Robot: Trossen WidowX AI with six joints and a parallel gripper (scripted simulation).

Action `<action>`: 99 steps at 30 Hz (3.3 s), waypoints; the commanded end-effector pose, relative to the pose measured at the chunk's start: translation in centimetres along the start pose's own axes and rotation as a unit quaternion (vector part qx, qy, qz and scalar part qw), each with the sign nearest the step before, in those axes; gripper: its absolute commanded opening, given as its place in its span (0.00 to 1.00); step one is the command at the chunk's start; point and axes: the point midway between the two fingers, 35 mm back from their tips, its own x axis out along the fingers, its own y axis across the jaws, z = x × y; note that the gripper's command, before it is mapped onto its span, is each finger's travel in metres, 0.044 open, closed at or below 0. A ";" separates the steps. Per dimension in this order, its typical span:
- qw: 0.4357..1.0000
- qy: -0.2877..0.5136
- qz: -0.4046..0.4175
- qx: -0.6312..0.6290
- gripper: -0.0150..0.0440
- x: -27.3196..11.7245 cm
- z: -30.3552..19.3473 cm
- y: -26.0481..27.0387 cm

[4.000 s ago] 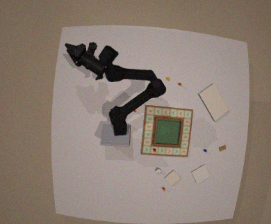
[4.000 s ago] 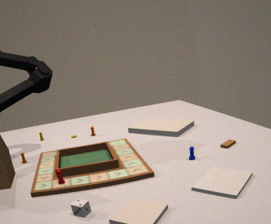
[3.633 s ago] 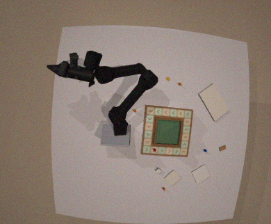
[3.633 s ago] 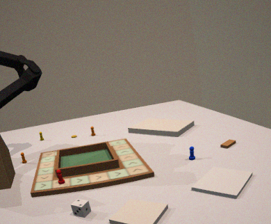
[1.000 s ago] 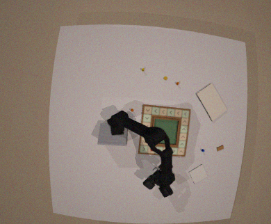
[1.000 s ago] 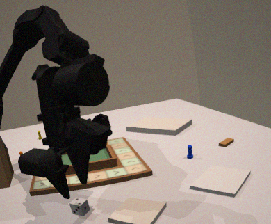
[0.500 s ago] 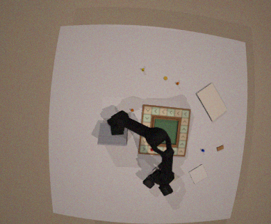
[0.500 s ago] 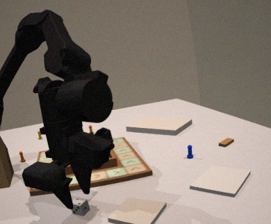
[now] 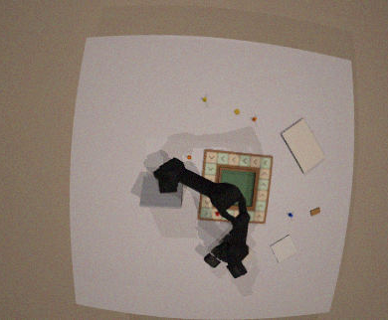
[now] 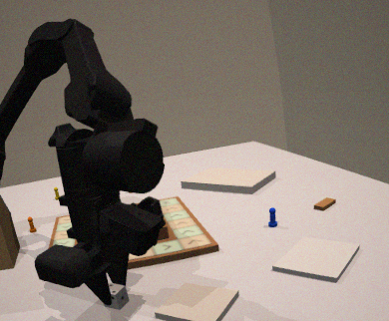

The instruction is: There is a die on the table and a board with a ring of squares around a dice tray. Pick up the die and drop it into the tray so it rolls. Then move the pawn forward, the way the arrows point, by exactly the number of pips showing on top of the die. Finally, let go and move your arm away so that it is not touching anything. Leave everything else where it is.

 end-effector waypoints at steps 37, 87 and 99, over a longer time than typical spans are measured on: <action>0.991 -0.008 -0.006 0.132 0.25 -12.0 -2.1 6.6; 0.869 -0.202 -0.160 0.423 0.25 -6.4 -12.5 19.7; 0.823 -0.363 -0.177 0.400 0.25 -6.1 -12.5 19.6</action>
